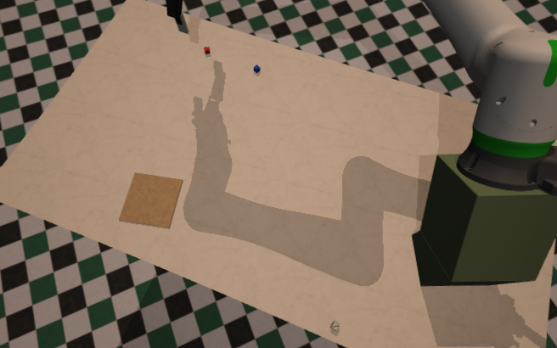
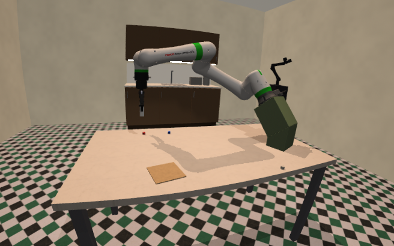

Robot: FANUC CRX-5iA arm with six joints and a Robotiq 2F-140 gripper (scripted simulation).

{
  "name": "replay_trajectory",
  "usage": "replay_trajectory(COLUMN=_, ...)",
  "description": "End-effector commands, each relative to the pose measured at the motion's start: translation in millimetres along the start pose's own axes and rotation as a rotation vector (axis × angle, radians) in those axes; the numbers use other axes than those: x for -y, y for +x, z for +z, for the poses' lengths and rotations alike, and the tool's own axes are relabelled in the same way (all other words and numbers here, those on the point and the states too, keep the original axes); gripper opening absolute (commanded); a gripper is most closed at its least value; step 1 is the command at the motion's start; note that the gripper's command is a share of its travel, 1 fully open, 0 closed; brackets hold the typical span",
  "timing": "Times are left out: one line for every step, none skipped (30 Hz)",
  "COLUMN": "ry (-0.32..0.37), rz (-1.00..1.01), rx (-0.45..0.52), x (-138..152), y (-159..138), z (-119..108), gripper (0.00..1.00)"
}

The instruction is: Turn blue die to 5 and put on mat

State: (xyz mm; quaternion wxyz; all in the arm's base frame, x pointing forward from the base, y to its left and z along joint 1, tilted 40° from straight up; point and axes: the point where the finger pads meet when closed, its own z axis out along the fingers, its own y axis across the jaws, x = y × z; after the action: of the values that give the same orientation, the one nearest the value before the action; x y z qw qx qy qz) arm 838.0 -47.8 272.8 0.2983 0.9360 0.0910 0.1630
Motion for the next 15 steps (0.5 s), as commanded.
replay_trajectory(ry=0.000, rz=0.000, rx=-0.001, x=0, y=0, z=0, gripper=1.00)
replay_trajectory(ry=0.000, rz=0.000, rx=-0.001, x=0, y=0, z=0, gripper=1.00)
replay_trajectory(ry=0.000, rz=0.000, rx=-0.001, x=0, y=0, z=0, gripper=1.00)
replay_trajectory(ry=0.000, rz=0.000, rx=-0.001, x=0, y=0, z=0, gripper=1.00)
replay_trajectory(ry=0.000, rz=0.000, rx=-0.001, x=0, y=0, z=0, gripper=1.00)
replay_trajectory(ry=0.000, rz=0.000, rx=-0.001, x=0, y=0, z=0, gripper=1.00)
replay_trajectory(ry=0.000, rz=0.000, rx=-0.001, x=0, y=0, z=0, gripper=1.00)
replay_trajectory(ry=0.000, rz=0.000, rx=-0.001, x=0, y=0, z=1, gripper=1.00)
replay_trajectory(ry=0.000, rz=0.000, rx=0.000, x=0, y=0, z=3, gripper=1.00)
replay_trajectory(ry=0.000, rz=0.000, rx=0.000, x=0, y=0, z=6, gripper=1.00)
replay_trajectory(ry=0.000, rz=0.000, rx=0.000, x=0, y=0, z=9, gripper=1.00)
replay_trajectory(ry=0.000, rz=0.000, rx=0.000, x=0, y=0, z=14, gripper=1.00)
replay_trajectory(ry=0.000, rz=0.000, rx=0.000, x=0, y=0, z=19, gripper=1.00)
replay_trajectory(ry=0.000, rz=0.000, rx=0.000, x=0, y=0, z=26, gripper=1.00)
replay_trajectory(ry=0.000, rz=0.000, rx=0.000, x=0, y=0, z=26, gripper=1.00)
